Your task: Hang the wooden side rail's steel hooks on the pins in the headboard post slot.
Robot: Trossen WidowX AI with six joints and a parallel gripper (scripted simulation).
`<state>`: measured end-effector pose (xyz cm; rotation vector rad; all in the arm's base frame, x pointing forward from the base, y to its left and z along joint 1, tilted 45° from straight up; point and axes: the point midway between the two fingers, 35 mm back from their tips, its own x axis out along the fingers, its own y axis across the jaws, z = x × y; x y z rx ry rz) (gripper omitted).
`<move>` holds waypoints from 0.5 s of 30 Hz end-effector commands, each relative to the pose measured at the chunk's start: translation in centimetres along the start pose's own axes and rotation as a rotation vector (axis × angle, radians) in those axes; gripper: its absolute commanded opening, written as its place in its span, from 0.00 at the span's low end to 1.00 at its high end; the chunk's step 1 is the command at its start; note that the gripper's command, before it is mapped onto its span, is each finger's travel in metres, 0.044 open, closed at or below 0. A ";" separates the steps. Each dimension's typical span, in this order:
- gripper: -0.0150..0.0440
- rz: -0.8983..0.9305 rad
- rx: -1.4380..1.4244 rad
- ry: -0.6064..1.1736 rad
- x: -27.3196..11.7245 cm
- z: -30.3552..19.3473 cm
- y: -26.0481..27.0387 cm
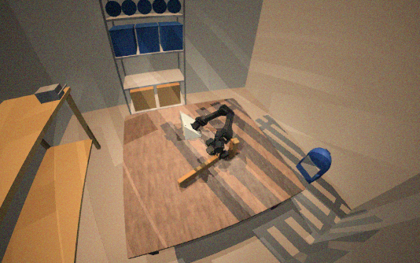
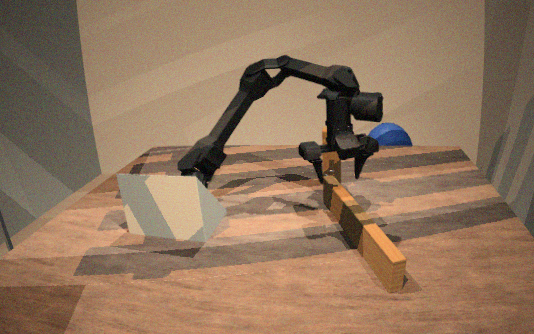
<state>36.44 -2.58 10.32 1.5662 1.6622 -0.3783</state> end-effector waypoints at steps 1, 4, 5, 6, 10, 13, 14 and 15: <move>1.00 -0.001 0.008 0.008 0.6 -0.1 -0.1; 1.00 -0.001 0.008 0.007 1.1 0.0 -0.1; 1.00 -0.001 0.008 0.007 1.2 0.0 -0.1; 1.00 -0.001 0.008 0.007 1.4 0.0 -0.1; 1.00 -0.001 0.008 0.007 2.0 0.0 0.0; 1.00 -0.001 0.008 0.007 2.5 0.0 0.0; 1.00 -0.001 0.008 0.007 2.7 0.0 0.0; 1.00 -0.001 0.008 0.007 2.8 0.0 0.0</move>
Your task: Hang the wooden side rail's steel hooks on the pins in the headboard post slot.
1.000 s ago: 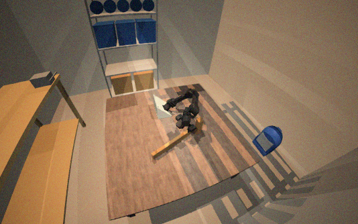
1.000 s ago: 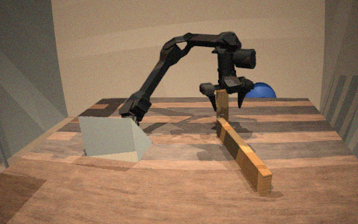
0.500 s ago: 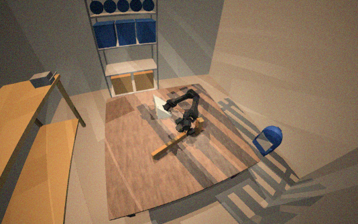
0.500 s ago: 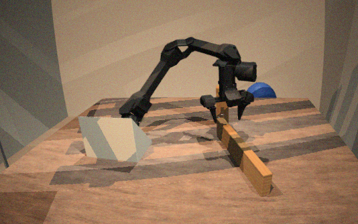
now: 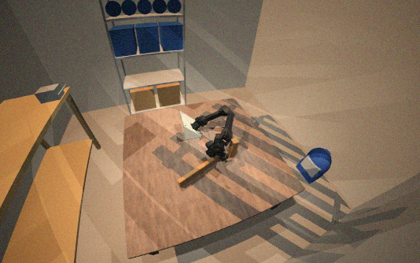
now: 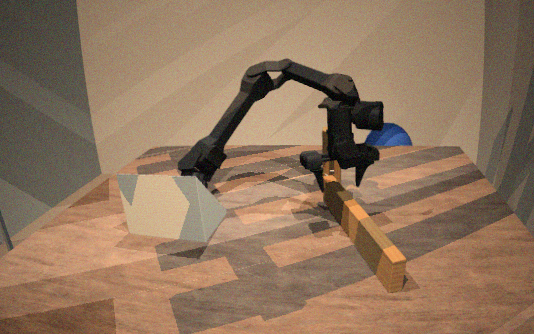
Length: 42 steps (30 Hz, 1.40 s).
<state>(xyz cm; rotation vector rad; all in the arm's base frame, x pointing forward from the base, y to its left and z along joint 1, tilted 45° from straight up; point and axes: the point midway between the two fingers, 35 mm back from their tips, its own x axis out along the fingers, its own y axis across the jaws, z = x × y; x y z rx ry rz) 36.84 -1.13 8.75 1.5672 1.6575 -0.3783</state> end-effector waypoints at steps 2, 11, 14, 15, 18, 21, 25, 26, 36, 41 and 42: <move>1.00 -0.004 0.009 0.010 1.0 -0.1 -0.2; 1.00 -0.004 0.009 0.010 2.4 -0.2 -0.2; 1.00 -0.004 0.008 0.010 2.9 -0.2 -0.2; 1.00 -0.004 0.008 0.011 3.1 -0.2 -0.2; 1.00 -0.004 0.008 0.011 3.5 -0.2 -0.2; 1.00 -0.003 0.008 0.012 4.0 -0.3 -0.3; 1.00 -0.003 0.008 0.012 4.6 -0.3 -0.3; 1.00 -0.003 0.008 0.013 4.8 -0.3 -0.3; 0.69 -0.003 0.008 0.013 4.9 -0.3 -0.3; 0.50 -0.003 0.008 0.013 4.9 -0.3 -0.3; 0.49 -0.003 0.008 0.013 4.9 -0.3 -0.3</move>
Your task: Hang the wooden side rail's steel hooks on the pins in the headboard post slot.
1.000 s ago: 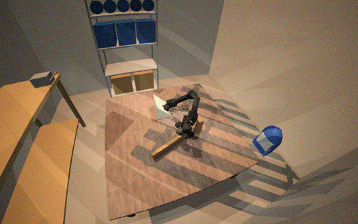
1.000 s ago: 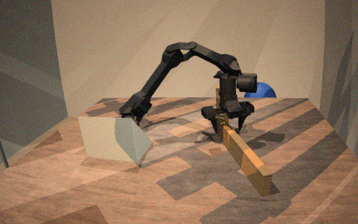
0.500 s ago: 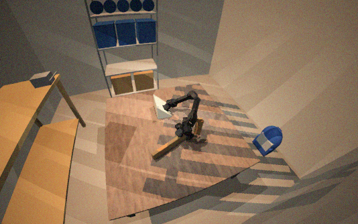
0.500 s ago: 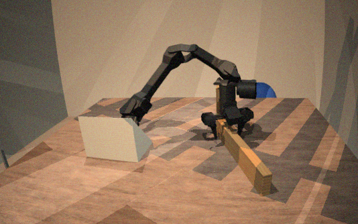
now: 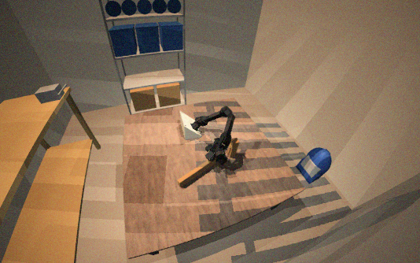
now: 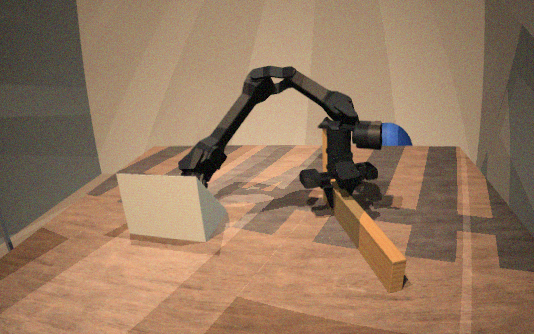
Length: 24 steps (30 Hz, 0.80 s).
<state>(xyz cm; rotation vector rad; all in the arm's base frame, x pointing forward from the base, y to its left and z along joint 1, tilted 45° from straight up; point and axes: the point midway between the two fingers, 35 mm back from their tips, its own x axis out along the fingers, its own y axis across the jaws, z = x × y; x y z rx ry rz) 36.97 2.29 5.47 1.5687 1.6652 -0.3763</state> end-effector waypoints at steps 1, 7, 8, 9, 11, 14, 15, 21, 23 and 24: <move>0.48 0.000 0.007 0.006 0.1 -0.1 -0.1; 0.38 0.000 0.007 0.006 0.1 -0.1 -0.1; 0.33 0.000 0.007 0.006 0.1 -0.1 -0.1; 0.29 0.000 0.007 0.006 0.1 -0.1 -0.1; 0.25 0.000 0.007 0.006 0.1 -0.1 -0.1; 0.25 0.000 0.007 0.006 0.1 -0.1 -0.1; 0.25 0.000 0.007 0.006 0.1 -0.1 -0.1; 0.25 0.000 0.055 0.006 0.0 0.0 -0.1; 0.25 0.000 0.072 0.006 0.0 0.1 -0.2; 0.25 0.000 0.081 0.006 0.0 0.1 -0.2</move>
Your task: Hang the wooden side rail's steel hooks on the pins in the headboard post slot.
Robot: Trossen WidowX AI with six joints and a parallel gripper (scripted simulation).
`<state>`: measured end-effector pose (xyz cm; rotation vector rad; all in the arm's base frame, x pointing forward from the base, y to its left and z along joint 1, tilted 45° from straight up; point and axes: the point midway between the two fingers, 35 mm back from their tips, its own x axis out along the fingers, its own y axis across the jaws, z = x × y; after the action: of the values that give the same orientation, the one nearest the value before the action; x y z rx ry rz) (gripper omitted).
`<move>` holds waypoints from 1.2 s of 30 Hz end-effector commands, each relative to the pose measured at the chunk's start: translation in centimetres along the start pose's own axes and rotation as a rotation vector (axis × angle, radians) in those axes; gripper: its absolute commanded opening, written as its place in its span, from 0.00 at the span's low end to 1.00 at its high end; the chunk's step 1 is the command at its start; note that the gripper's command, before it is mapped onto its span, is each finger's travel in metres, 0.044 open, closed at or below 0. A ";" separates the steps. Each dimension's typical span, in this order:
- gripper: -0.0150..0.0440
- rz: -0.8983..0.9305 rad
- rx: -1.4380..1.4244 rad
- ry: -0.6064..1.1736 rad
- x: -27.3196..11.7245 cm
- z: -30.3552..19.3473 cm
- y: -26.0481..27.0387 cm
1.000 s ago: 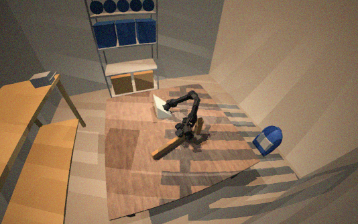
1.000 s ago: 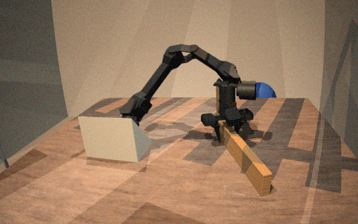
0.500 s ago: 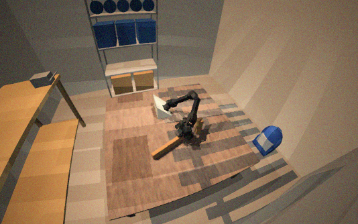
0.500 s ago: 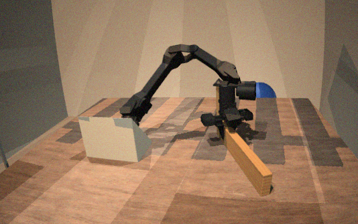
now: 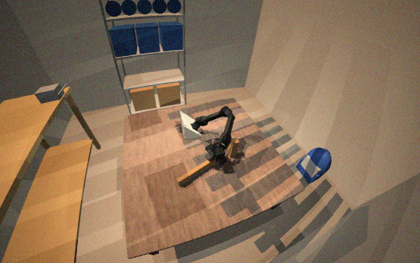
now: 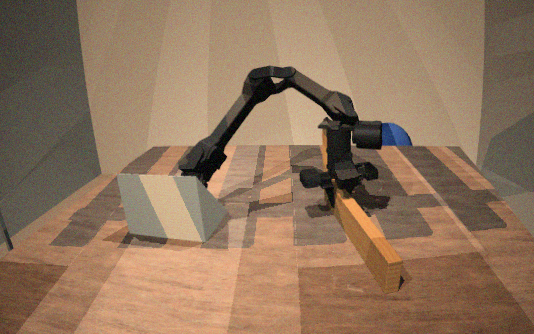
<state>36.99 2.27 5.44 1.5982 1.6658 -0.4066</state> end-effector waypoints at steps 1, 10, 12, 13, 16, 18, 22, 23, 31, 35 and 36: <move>0.25 -0.003 0.053 0.004 0.0 0.0 -0.2; 0.25 -0.003 0.132 0.004 0.0 0.1 -0.5; 0.25 -0.003 0.150 0.004 0.0 0.0 -0.7; 0.25 -0.003 0.158 0.004 0.0 0.0 -0.8; 0.25 -0.004 0.185 0.004 0.0 -0.1 -1.1; 0.25 -0.004 0.202 0.004 0.0 -0.1 -1.3; 0.25 -0.004 0.237 0.004 0.0 -0.2 -1.7; 0.25 -0.004 0.246 0.004 0.0 -0.3 -1.8; 0.25 -0.004 0.316 0.004 0.0 -0.4 -2.3; 0.25 0.001 0.286 0.002 0.0 -0.5 -1.9; 0.25 0.001 0.286 0.002 0.0 -0.5 -1.9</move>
<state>35.04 2.28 5.25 1.8066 1.6653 -0.6713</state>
